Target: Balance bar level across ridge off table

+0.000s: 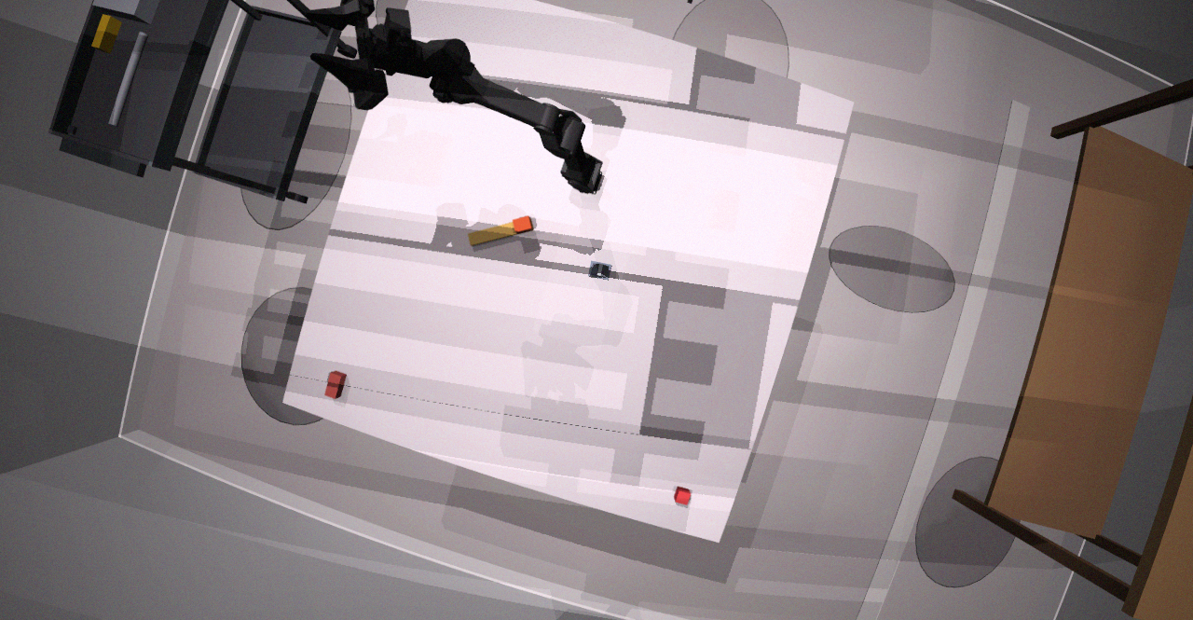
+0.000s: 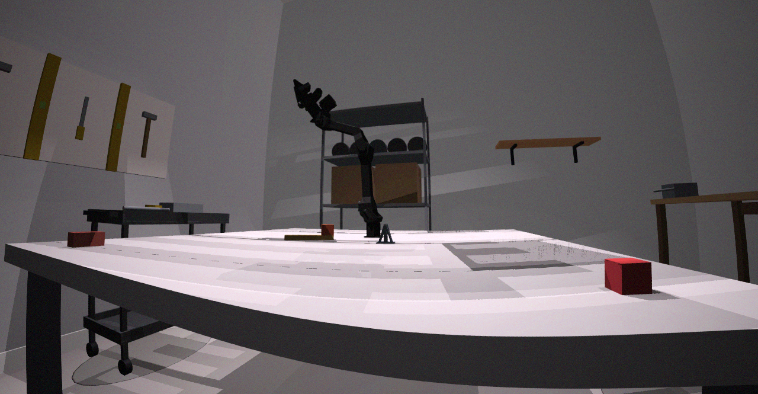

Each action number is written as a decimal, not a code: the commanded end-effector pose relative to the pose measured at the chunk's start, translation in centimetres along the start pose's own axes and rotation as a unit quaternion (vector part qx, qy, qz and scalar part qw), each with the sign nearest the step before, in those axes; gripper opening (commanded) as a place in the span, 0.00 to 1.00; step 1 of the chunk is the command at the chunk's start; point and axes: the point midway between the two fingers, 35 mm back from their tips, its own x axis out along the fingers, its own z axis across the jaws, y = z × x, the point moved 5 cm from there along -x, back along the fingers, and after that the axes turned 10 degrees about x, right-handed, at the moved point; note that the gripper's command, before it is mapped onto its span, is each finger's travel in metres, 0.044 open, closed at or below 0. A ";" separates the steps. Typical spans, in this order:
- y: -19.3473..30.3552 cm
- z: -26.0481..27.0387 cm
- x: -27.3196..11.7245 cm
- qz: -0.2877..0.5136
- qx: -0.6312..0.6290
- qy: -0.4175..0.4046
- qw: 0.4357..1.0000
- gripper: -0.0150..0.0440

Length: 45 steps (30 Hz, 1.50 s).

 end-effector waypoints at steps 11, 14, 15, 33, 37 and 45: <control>12.3 0.2 -2.1 0.211 0.105 0.103 0.966 0.79; 14.8 0.8 -3.1 0.260 0.120 0.119 0.951 0.79; 15.7 1.1 -3.5 0.277 0.126 0.124 0.944 0.79; 27.2 7.3 -13.6 0.549 0.162 0.190 0.798 0.79; 28.9 8.9 -16.6 0.610 0.157 0.195 0.752 0.79; 30.9 12.1 -22.9 0.725 0.134 0.196 0.647 0.79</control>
